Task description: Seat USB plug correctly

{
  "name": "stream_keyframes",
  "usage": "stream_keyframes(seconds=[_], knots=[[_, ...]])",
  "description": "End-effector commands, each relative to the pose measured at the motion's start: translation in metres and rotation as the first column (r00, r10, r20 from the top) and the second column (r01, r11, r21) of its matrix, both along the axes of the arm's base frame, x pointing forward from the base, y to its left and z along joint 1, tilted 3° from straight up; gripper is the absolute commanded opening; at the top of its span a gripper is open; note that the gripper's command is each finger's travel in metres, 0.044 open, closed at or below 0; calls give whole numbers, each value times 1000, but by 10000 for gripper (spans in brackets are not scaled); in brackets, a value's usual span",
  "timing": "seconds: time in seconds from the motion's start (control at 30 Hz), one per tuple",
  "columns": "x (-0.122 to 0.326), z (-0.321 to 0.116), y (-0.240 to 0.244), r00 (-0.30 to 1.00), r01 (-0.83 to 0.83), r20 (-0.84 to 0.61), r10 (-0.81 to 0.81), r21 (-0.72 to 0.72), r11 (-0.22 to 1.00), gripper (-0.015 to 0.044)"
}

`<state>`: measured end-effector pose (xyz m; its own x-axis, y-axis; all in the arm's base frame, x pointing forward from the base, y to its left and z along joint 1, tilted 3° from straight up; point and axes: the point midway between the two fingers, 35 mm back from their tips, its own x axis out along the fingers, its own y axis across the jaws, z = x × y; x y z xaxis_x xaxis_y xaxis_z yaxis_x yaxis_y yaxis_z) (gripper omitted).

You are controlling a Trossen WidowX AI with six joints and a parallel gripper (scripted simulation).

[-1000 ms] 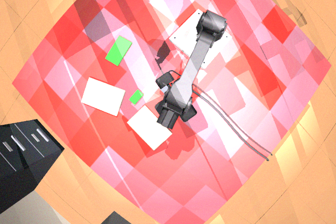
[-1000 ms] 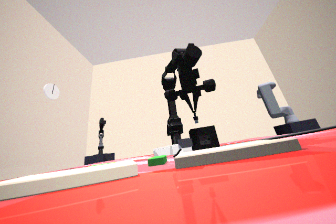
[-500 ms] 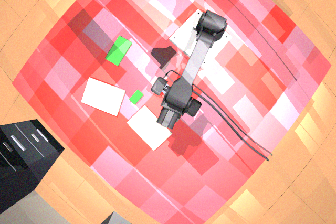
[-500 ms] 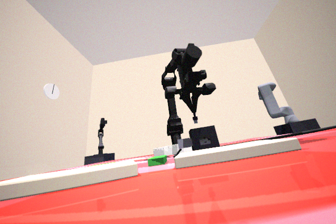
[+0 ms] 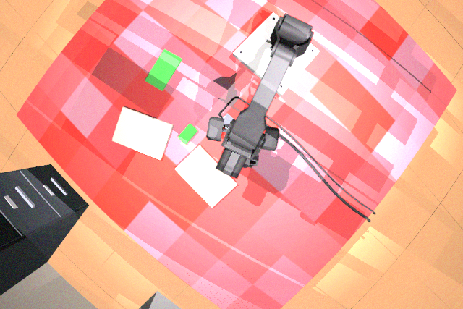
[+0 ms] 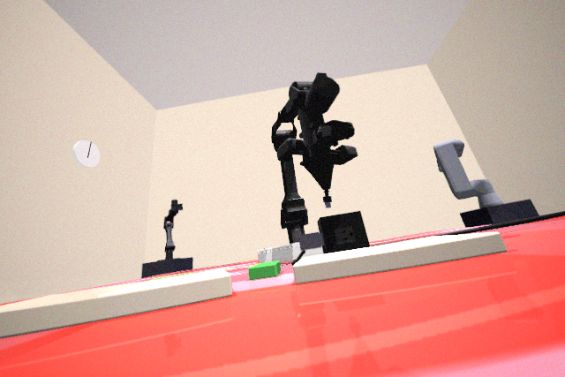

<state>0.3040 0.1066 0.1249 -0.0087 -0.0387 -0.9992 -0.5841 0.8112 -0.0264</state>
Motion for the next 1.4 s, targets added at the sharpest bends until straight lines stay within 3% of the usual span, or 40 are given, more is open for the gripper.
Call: stream_keyframes(seconds=[0.0, 0.43, 0.87, 1.17, 1.37], knots=[[0, 0, 0, 996, -86, -4, 86, 1, 996, 0], [0, 0, 0, 911, -413, -16, 413, 7, 911, 0], [0, 0, 0, 720, -693, -25, 693, 17, 721, 0], [0, 0, 0, 543, -839, -29, 840, 26, 543, 0], [0, 0, 0, 527, -849, -29, 849, 26, 528, 0]])
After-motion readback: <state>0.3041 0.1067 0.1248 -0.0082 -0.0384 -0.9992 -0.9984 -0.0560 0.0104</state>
